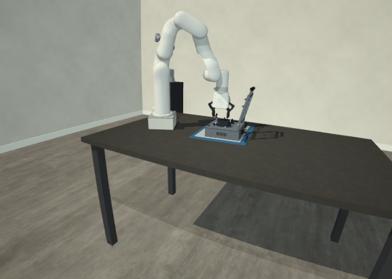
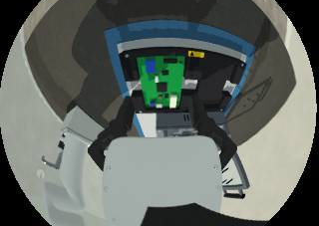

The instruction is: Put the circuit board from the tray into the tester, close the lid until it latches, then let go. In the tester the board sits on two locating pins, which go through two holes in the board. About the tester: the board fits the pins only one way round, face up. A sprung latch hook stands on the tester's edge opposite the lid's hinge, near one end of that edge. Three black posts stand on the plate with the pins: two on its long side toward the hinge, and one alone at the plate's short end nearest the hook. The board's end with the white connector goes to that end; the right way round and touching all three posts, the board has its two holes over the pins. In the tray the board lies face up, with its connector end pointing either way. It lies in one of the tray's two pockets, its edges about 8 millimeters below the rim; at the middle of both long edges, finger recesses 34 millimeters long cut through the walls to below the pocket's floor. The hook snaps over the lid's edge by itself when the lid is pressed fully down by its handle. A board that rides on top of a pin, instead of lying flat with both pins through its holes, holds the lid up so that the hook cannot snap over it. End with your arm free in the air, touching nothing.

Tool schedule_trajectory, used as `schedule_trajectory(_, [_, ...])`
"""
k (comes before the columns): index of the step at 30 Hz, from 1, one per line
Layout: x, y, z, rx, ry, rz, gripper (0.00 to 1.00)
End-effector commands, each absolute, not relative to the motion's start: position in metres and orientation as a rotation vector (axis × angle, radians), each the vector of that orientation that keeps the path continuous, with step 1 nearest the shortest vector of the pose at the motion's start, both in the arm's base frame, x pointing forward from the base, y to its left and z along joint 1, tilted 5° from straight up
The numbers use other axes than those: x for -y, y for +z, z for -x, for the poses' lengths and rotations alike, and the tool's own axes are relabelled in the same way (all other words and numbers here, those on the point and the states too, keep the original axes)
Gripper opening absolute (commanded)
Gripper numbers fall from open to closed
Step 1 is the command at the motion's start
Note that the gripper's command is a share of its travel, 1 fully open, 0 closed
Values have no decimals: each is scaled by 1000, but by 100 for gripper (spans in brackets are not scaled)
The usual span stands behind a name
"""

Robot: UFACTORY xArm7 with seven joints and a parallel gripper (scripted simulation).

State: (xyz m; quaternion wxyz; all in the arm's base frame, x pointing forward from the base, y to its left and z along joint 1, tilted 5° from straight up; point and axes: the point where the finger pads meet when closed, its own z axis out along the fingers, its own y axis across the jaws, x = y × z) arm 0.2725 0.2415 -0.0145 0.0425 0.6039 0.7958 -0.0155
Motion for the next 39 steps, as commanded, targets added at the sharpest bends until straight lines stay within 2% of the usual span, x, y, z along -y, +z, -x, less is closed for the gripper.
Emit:
schedule_trajectory(1, [-243,-13,-273,-2434,-42,-1847,100])
schedule_trajectory(39, [-243,-5,-273,-2434,-42,-1847,100])
